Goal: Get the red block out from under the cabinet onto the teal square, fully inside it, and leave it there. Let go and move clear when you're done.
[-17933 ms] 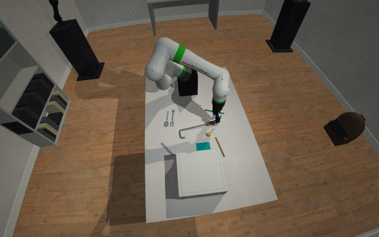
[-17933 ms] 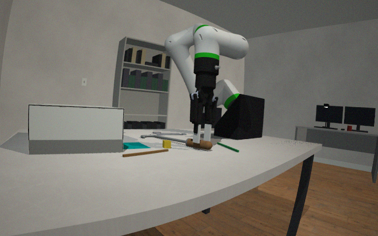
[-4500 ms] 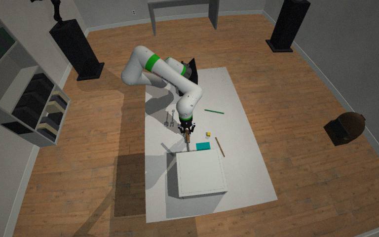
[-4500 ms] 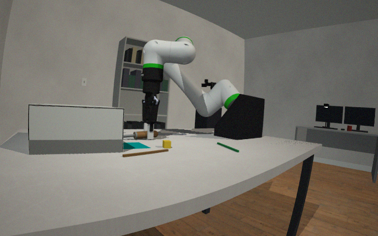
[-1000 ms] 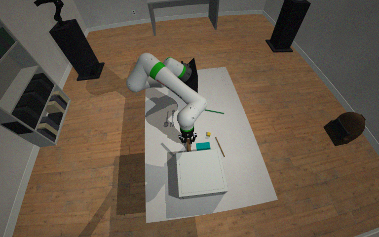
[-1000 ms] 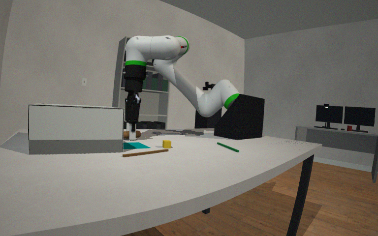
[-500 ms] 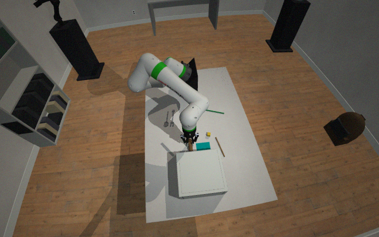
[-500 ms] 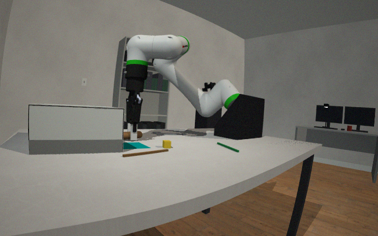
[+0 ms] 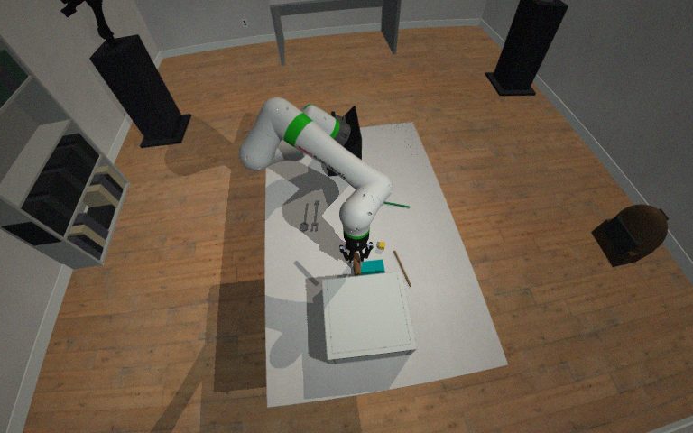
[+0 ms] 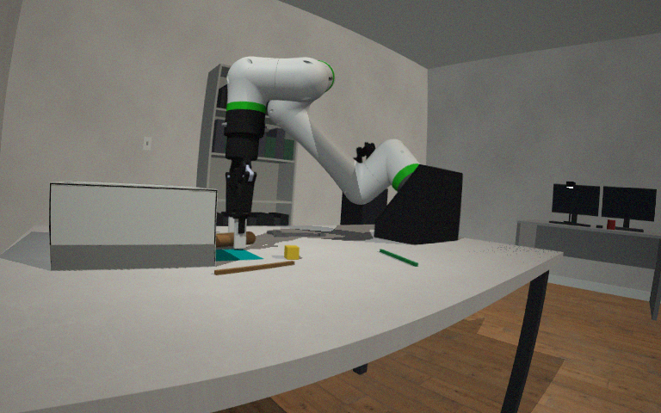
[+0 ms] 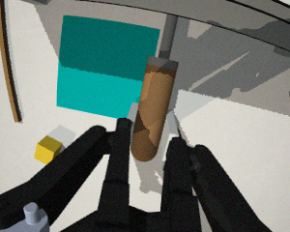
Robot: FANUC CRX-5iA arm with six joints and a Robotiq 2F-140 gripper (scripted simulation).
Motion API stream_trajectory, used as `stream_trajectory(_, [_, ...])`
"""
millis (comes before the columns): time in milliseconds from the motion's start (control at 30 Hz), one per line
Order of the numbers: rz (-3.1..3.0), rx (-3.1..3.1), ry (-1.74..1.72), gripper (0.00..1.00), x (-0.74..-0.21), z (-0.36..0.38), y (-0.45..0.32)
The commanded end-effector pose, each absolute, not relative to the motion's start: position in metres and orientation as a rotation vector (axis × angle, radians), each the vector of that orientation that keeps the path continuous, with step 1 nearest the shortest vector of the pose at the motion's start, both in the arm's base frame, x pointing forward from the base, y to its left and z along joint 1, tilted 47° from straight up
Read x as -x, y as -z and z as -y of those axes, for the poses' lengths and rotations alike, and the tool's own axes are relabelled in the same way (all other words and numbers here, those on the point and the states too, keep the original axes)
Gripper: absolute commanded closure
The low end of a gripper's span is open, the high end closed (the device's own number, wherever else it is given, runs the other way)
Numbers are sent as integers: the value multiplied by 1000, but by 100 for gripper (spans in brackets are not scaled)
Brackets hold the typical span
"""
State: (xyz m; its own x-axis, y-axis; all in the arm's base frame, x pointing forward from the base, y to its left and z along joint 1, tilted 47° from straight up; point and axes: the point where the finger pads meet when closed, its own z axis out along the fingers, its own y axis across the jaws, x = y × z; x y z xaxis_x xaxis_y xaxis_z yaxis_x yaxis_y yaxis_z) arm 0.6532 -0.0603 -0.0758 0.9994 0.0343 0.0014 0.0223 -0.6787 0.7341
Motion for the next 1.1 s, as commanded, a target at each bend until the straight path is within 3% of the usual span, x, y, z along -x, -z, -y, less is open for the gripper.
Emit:
stream_trajectory(0, [-39,-2317,-19,100,-653,55,81])
stream_trajectory(1067, [-39,-2317,-19,100,-653,44,93])
